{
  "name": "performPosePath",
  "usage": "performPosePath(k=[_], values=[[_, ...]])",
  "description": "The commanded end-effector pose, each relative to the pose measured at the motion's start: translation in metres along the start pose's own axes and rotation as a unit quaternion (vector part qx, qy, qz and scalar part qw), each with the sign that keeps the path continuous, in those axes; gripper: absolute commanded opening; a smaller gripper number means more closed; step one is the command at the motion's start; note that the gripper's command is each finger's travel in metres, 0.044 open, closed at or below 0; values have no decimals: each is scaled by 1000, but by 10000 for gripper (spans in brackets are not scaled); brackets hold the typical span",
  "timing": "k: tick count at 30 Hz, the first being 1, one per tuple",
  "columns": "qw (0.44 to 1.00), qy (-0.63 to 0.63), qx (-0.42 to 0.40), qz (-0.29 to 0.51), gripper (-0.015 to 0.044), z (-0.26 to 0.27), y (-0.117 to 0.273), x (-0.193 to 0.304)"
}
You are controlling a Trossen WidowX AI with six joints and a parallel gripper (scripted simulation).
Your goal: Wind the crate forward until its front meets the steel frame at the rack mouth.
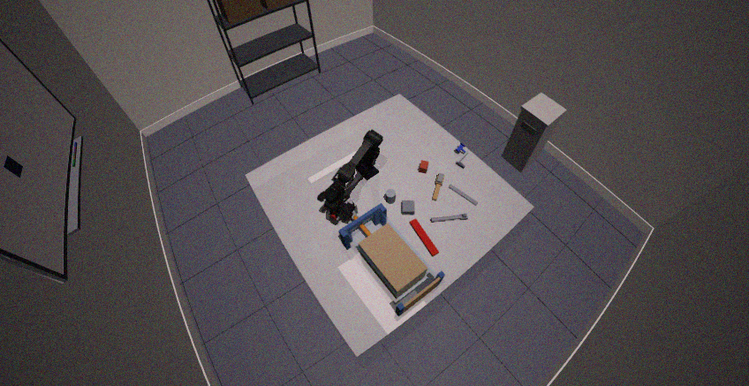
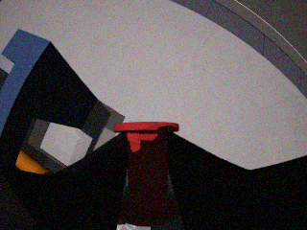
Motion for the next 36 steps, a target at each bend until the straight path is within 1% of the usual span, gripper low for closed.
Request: performPosePath(k=[1, 18, 36], values=[[999, 15, -35, 24, 0, 26, -11, 5], [999, 15, -35, 24, 0, 26, -11, 5], [999, 15, -36, 24, 0, 51, -4, 10]])
Point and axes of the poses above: the point midway between the two fingers, 35 mm back from their tips, its own y axis back along the fingers, its own z axis across the jaws, x = y × z, the point moved 10 cm from there along y, back along the fingers, and after that the axes turned 13 degrees about y, right-handed, at the moved point
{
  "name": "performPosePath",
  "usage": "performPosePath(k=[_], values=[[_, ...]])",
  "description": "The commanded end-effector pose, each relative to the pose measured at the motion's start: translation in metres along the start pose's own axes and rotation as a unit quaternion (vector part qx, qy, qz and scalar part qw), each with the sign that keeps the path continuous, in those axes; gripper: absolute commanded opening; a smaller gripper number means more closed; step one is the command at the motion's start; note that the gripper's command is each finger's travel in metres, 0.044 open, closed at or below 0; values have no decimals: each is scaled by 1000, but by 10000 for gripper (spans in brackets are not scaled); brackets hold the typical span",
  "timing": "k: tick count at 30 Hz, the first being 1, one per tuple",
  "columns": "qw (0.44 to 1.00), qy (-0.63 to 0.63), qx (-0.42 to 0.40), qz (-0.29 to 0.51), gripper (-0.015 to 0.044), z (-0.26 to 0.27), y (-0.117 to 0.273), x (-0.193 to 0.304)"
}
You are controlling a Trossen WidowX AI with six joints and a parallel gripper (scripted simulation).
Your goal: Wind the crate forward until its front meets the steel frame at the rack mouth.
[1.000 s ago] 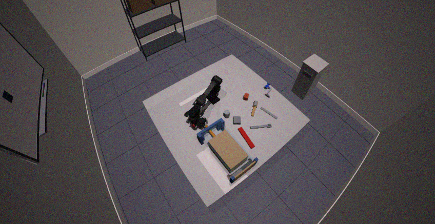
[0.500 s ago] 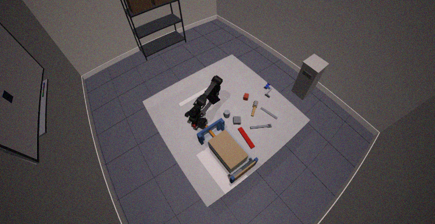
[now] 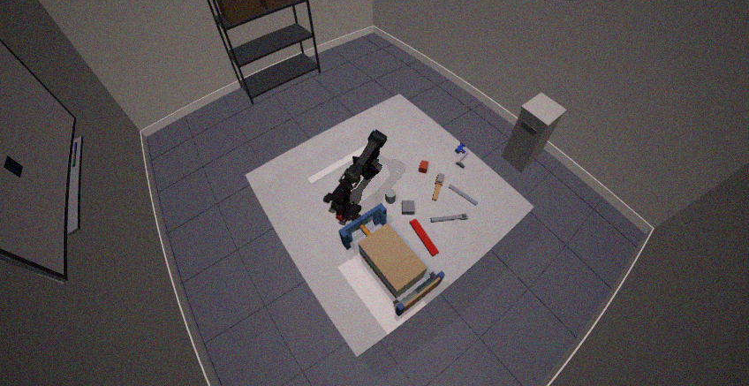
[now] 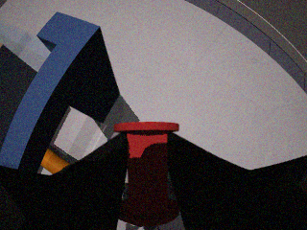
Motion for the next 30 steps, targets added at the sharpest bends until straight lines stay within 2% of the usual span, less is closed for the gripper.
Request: performPosePath(k=[1, 30], values=[[999, 4, -25, 27, 0, 22, -8, 11], [999, 3, -26, 28, 0, 57, 8, 33]])
Point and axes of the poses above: the point midway between the two fingers, 35 mm back from their tips, its own y axis back along the fingers, its own z axis across the jaws, x = y × z, the point moved 10 cm from there along y, back along the fingers, and after that the axes turned 13 degrees about y, right-handed, at the moved point
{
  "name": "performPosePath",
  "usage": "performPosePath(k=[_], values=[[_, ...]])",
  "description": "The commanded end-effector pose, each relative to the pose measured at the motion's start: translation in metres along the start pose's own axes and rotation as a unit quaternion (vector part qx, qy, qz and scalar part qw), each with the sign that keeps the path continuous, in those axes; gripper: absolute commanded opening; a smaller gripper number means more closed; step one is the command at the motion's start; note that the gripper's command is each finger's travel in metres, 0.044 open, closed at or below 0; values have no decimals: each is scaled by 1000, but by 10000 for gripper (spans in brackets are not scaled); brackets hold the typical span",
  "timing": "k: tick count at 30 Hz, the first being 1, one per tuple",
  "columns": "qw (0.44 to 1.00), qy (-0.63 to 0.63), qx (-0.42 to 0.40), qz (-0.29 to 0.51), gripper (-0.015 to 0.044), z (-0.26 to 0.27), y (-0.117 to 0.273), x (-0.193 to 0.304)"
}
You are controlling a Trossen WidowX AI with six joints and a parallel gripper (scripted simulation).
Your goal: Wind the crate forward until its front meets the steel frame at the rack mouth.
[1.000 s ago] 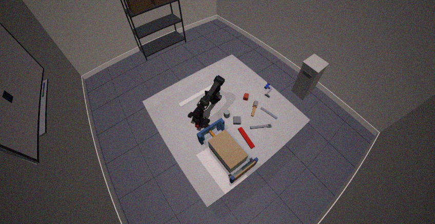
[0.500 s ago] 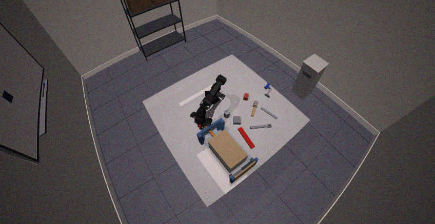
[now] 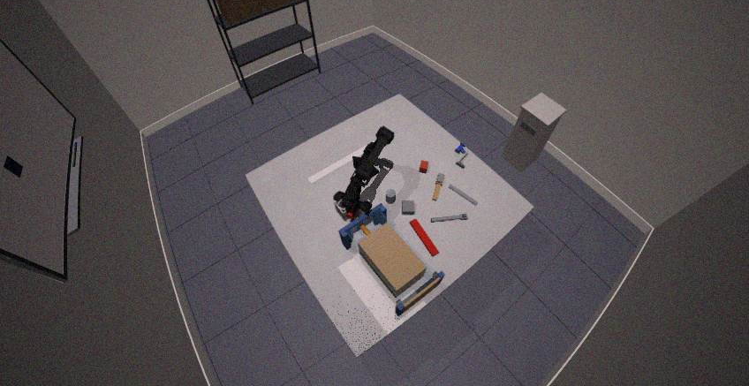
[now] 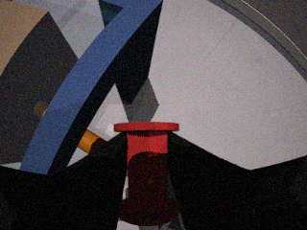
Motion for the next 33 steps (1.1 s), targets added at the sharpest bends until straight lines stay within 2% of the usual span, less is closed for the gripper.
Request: performPosePath(k=[1, 33], values=[[999, -3, -18, 31, 0, 13, -7, 16], [999, -4, -18, 33, 0, 34, 16, 55]])
Point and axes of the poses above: the point midway between the two fingers, 35 mm back from their tips, its own y axis back along the fingers, its own z axis across the jaws, x = y × z, the point moved 10 cm from there along y, back along the fingers, and after that the axes turned 13 degrees about y, right-handed, at the moved point
